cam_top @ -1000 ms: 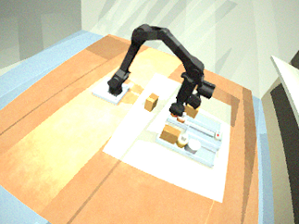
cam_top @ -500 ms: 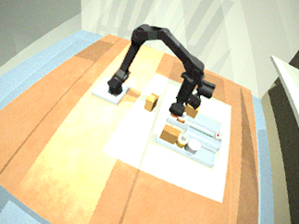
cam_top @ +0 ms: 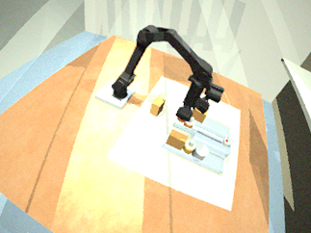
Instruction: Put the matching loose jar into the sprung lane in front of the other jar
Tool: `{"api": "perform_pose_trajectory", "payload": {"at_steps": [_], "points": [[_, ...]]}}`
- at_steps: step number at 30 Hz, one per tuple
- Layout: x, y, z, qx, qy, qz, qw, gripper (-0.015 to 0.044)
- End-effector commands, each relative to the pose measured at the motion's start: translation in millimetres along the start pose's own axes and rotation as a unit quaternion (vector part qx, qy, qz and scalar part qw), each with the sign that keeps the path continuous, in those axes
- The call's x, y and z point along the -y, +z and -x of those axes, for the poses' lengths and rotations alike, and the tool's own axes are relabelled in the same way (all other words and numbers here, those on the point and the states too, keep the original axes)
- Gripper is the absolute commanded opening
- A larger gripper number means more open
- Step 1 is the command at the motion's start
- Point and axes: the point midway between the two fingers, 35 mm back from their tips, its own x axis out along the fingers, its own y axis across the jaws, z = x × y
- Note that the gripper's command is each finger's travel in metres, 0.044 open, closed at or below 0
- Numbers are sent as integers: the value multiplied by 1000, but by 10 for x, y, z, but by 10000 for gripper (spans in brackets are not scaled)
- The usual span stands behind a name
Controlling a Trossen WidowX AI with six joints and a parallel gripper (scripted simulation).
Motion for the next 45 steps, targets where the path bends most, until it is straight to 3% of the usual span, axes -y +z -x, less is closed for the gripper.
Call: {"api": "perform_pose_trajectory", "payload": {"at_steps": [1, 45], "points": [[-5, 63, 25, 13, 1, 1, 1000, 0], [-5, 97, -13, 13, 1, 1, 1000, 0]]}}
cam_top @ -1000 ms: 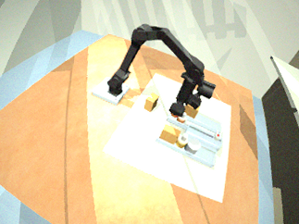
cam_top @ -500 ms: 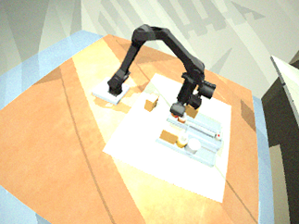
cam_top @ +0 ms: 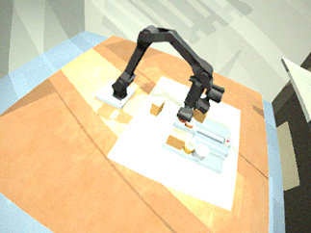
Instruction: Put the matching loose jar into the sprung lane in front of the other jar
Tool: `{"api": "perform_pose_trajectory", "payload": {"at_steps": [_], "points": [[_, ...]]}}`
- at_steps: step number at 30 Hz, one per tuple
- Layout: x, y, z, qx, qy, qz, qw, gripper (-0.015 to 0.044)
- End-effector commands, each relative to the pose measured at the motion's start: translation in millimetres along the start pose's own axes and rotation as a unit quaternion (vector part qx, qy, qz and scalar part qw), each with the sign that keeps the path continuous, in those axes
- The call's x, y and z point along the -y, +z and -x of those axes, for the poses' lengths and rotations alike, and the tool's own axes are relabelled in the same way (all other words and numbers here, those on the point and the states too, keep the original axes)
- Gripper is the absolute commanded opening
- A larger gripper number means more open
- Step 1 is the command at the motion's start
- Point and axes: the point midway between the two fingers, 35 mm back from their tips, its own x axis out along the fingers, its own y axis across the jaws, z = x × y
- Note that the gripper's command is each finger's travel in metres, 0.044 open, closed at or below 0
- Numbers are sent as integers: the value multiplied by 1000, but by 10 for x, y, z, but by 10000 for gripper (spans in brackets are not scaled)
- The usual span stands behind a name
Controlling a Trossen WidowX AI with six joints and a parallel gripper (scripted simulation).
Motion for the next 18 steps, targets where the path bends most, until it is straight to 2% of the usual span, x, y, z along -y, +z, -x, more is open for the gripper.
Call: {"api": "perform_pose_trajectory", "payload": {"at_steps": [1, 18], "points": [[-4, 59, -6, 12, 1, 1, 1000, 0], [-4, 60, -69, 12, 1, 1, 1000, 0]]}}
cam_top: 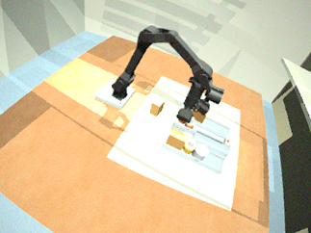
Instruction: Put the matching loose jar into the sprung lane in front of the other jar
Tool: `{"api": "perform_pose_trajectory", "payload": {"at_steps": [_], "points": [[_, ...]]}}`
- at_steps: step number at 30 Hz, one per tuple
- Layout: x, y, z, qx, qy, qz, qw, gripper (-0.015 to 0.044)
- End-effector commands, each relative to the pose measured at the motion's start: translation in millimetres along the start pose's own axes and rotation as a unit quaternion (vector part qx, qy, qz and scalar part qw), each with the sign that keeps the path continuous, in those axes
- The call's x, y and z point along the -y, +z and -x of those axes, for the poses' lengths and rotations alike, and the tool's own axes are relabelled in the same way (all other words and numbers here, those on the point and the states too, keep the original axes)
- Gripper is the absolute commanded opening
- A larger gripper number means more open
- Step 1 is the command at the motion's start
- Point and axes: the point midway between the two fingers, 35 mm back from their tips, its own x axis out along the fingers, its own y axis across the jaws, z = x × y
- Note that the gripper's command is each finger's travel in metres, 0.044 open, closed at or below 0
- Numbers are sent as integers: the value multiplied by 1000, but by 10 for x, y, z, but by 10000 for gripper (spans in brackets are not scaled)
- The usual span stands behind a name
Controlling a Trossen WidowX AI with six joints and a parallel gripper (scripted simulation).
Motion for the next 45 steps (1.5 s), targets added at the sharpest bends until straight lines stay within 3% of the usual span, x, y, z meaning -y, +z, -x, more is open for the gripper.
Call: {"api": "perform_pose_trajectory", "payload": {"at_steps": [1, 45], "points": [[-4, 49, -13, 10, 1, 1, 1000, 0], [-4, 25, -174, 10, 1, 1, 1000, 0]]}}
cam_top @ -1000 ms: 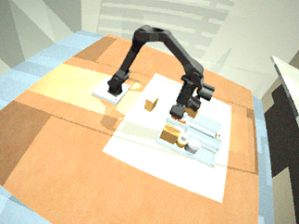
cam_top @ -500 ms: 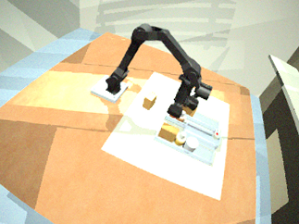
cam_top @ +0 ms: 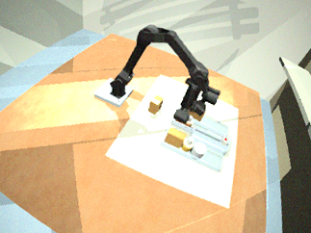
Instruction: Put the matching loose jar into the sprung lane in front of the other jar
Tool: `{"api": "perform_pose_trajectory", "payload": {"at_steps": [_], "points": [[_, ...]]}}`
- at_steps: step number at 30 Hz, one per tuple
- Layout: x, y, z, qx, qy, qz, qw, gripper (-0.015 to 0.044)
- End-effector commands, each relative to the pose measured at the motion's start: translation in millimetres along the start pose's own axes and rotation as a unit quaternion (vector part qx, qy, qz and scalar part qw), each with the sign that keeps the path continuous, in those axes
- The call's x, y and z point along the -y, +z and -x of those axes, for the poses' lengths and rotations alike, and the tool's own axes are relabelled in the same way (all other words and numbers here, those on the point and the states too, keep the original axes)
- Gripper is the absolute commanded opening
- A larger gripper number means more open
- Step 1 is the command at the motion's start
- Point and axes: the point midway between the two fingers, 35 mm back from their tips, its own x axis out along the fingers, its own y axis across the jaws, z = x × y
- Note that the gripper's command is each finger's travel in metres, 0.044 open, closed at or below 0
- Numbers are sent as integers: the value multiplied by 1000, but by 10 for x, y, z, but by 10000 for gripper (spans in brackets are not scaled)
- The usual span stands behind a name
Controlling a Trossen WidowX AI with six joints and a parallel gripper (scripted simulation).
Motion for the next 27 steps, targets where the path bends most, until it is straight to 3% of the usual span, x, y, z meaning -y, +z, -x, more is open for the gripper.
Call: {"api": "perform_pose_trajectory", "payload": {"at_steps": [1, 27], "points": [[-6, 31, -18, 7, 1, 1, 1000, 0], [-5, -7, -35, 7, 1, 1, 1000, 0]]}}
